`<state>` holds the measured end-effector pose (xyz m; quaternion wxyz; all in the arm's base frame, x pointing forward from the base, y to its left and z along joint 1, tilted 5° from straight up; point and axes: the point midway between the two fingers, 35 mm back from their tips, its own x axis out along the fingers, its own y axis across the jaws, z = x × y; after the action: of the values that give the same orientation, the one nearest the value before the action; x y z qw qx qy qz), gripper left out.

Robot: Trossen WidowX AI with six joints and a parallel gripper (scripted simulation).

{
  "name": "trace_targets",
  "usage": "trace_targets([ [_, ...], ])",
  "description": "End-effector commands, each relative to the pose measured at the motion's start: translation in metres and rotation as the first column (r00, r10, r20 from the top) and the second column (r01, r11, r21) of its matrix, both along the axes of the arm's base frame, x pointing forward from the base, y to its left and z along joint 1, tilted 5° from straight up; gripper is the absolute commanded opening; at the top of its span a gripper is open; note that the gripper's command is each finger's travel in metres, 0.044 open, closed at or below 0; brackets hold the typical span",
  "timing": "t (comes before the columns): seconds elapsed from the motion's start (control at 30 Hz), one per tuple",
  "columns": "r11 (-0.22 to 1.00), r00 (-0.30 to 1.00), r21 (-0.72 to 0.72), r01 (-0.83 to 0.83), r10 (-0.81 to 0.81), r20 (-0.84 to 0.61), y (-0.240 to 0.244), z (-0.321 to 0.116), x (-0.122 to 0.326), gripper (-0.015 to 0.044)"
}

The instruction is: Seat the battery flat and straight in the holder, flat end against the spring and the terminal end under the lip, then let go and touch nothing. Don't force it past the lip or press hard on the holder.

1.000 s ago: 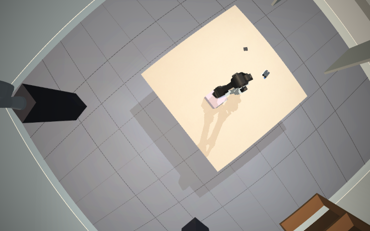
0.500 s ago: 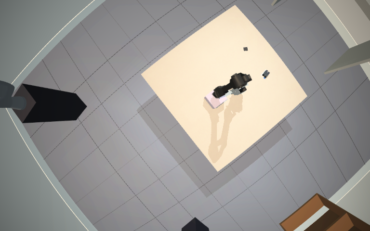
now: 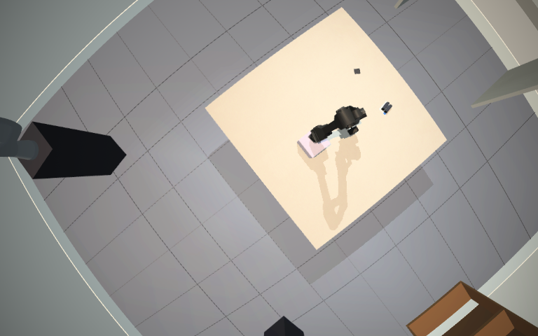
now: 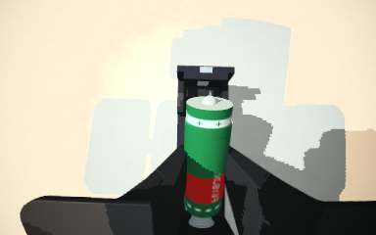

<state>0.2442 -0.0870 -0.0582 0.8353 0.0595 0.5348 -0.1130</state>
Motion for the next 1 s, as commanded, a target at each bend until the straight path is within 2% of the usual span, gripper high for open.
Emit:
trace_targets([
  [0.0,1.000,0.999,0.010,0.004,-0.004,-0.034,0.0006,-0.0032,-0.0015,0.0078],
  [0.97,0.999,0.982,0.051,0.011,-0.001,-0.187,-0.0012,-0.0093,0.0073,0.0078],
])
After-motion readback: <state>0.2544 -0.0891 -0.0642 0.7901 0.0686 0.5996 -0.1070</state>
